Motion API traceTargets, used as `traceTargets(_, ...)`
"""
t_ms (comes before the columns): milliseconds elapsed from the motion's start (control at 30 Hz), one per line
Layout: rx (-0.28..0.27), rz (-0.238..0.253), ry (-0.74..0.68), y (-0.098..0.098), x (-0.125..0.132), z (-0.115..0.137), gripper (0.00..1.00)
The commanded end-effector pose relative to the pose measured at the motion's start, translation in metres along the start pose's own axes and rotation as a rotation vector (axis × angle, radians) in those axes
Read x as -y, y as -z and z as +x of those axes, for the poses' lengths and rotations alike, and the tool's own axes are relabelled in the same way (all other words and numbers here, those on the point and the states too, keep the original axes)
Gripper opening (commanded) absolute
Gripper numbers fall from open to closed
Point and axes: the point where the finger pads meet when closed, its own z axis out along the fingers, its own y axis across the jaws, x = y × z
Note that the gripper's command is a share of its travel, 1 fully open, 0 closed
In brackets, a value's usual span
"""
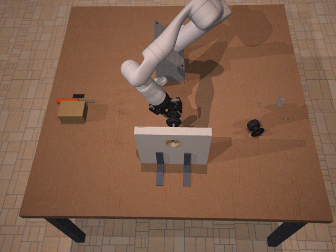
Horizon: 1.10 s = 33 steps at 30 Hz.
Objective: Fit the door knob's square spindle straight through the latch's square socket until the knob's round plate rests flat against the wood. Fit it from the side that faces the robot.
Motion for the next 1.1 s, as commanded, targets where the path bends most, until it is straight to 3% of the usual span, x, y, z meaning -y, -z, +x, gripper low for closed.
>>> traceTargets(0, 0.001, 0.001, 0.001, 0.0008, 0.0000, -0.0009, 0.63)
traceTargets(1067, 0.001, 0.001, 0.001, 0.0012, 0.0000, -0.0059, 0.63)
